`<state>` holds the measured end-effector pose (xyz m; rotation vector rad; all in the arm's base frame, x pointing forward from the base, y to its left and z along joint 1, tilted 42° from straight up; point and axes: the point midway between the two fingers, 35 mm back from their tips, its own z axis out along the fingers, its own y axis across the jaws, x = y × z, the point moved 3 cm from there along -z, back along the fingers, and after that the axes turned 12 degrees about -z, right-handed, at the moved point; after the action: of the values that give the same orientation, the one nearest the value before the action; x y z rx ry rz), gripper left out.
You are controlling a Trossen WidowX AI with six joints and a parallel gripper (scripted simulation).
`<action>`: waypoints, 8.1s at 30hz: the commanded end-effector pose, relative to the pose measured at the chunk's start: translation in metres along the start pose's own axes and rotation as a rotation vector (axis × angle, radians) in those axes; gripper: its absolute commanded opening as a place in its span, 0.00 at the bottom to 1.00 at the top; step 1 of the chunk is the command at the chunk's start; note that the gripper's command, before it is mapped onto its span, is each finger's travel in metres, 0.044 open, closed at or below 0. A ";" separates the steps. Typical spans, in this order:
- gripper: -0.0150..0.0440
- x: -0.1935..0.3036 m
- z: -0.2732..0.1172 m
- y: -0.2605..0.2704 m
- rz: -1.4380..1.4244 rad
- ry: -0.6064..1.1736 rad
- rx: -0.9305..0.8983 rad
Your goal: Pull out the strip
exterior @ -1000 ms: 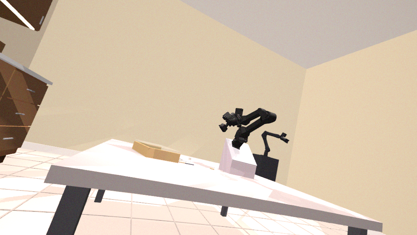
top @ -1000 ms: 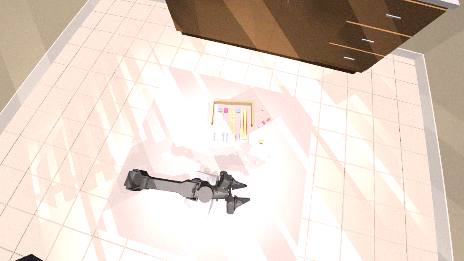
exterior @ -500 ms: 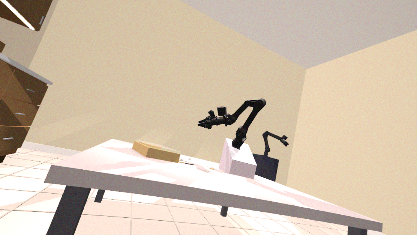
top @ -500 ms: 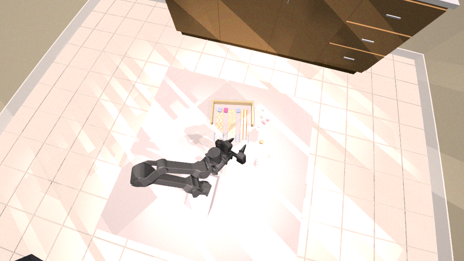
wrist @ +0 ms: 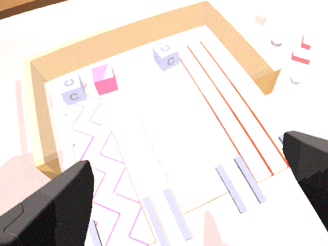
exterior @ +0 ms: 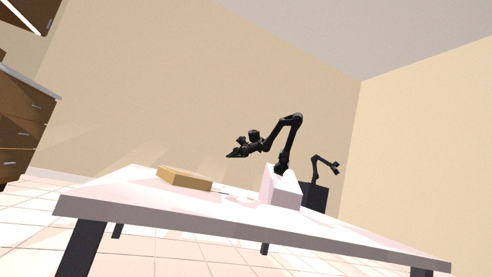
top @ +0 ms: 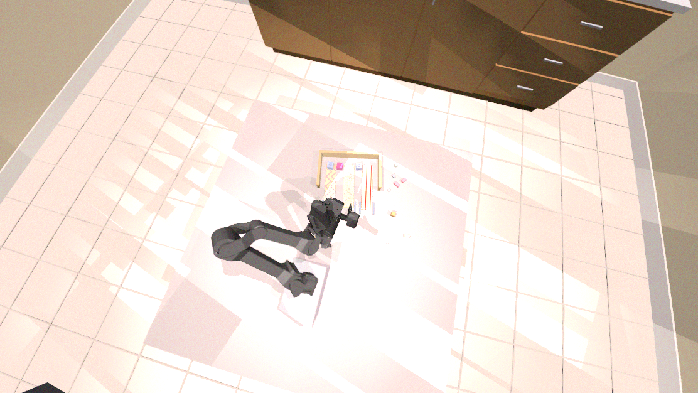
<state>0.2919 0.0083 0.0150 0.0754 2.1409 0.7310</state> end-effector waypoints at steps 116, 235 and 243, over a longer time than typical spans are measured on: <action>0.25 0.084 0.147 0.094 -0.273 0.891 -0.354; 0.25 0.190 0.015 0.064 -0.266 0.902 -0.351; 0.25 0.196 0.008 0.062 -0.265 0.903 -0.351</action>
<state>0.1761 0.1240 -0.0919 -0.8463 2.6823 1.0756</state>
